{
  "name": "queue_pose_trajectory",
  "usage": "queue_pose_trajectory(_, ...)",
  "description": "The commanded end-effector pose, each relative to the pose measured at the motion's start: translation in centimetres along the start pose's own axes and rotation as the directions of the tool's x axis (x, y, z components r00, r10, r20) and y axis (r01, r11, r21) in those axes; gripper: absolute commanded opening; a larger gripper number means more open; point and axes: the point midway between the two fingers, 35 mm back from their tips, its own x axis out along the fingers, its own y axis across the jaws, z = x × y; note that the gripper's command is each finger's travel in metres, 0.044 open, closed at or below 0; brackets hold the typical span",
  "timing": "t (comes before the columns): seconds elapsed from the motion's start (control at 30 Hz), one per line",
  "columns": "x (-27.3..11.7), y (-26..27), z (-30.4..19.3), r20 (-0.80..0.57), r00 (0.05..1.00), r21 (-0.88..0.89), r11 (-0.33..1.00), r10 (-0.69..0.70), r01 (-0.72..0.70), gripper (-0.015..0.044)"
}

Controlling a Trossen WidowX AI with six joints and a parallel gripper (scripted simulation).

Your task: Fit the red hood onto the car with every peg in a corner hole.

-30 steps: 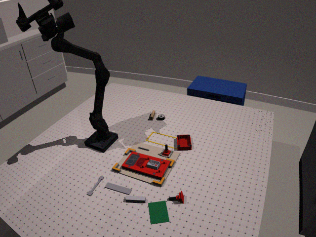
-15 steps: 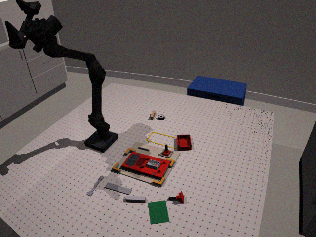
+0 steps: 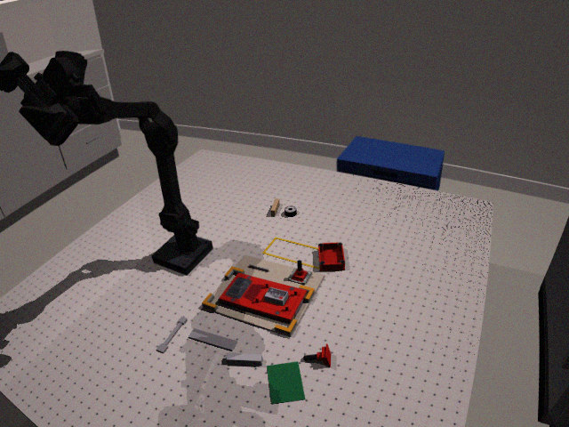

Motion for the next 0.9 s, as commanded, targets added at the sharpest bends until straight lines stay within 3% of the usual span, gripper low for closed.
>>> queue_pose_trajectory(0.0, 1.5, 4.4, -0.4, -0.03, 0.995, 0.21, 0.974, 0.095, -0.087, 0.044)
queue_pose_trajectory(0.17, 3.0, 11.4, -0.5, -0.061, 0.966, 0.469, 0.861, 0.253, -0.196, 0.044)
queue_pose_trajectory(0.43, 3.5, 23.4, 1.5, -0.062, 0.852, 0.766, 0.572, 0.519, -0.293, 0.044)
queue_pose_trajectory(0.63, 1.8, 32.1, 4.4, -0.048, 0.722, 0.895, 0.35, 0.691, -0.276, 0.044)
queue_pose_trajectory(0.87, -3.0, 41.8, 8.4, -0.042, 0.501, 0.975, 0.145, 0.864, -0.168, 0.044)
